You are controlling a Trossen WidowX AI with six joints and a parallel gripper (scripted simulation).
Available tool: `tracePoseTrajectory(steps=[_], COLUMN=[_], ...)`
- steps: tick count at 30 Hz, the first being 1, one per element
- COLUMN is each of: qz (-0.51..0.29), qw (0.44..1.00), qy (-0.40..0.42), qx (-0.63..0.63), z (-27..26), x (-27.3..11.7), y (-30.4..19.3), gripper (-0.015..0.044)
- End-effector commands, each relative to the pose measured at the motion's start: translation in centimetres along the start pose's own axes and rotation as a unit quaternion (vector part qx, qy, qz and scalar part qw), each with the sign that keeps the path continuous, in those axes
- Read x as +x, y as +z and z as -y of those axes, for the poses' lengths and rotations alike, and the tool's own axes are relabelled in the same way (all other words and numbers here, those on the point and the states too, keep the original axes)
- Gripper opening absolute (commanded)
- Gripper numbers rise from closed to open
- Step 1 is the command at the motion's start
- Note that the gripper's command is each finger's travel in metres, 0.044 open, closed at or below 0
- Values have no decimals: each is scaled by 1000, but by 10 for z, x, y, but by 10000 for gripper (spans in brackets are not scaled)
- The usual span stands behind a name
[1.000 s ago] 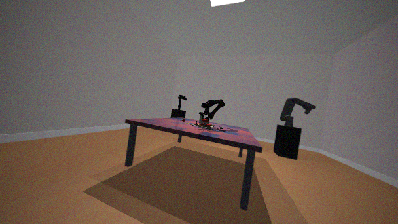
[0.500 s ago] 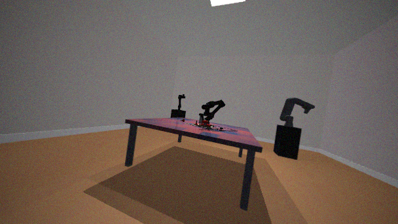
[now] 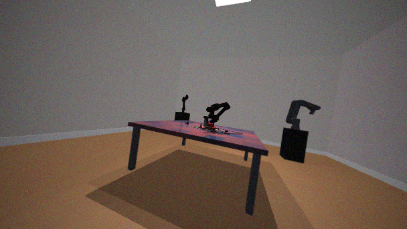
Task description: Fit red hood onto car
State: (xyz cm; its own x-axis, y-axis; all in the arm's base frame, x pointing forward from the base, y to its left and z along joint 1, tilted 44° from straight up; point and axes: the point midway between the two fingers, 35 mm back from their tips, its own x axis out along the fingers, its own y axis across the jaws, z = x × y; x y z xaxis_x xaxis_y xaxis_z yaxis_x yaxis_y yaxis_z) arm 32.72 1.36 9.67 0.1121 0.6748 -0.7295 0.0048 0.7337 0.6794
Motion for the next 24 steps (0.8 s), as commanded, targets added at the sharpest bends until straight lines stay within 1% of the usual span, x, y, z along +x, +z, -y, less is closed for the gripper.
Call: tracePoseTrajectory(steps=[1, 24], qz=[-1, -1], qw=[1000, 1000], qy=[2, 3], qx=[2, 2], z=[-1, -1], x=[1, 9], y=[-1, 0], gripper=[0, 0])
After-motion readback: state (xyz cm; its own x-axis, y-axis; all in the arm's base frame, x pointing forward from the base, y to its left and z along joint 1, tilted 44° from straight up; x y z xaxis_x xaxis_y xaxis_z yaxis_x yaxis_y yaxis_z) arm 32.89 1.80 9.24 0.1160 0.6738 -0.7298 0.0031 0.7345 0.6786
